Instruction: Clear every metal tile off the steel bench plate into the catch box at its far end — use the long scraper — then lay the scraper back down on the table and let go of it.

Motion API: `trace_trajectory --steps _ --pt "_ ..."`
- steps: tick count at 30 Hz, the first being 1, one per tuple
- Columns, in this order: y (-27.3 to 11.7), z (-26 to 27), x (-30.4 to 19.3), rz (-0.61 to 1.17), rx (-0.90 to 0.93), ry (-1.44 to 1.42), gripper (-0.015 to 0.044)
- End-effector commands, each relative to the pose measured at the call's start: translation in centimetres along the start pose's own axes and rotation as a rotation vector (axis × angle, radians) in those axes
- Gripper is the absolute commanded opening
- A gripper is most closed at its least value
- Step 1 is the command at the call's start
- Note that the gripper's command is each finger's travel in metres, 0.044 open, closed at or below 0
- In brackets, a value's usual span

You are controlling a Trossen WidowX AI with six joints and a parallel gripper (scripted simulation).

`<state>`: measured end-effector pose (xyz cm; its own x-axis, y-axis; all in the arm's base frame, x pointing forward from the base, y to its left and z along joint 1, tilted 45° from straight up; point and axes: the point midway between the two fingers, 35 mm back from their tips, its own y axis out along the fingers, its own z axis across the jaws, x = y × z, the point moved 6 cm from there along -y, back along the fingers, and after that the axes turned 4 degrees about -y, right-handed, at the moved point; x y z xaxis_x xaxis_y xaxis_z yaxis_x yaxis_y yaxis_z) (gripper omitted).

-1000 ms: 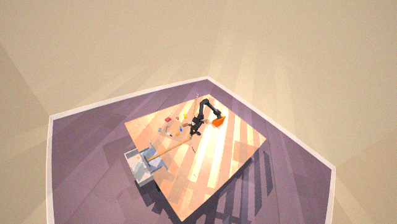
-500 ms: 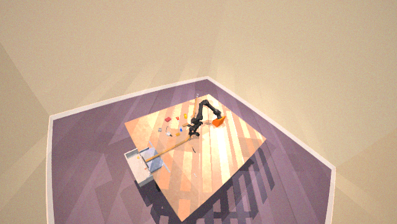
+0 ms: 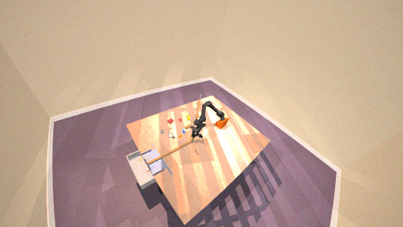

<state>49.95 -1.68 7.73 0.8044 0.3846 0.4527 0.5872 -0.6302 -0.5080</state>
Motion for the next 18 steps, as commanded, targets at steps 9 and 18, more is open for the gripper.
trace_trajectory --steps 9,18 --pt "-0.8 0.1 -0.5 -0.005 0.0 0.002 0.0" --pt "-1.7 0.2 -1.3 -0.005 0.001 0.002 0.0"
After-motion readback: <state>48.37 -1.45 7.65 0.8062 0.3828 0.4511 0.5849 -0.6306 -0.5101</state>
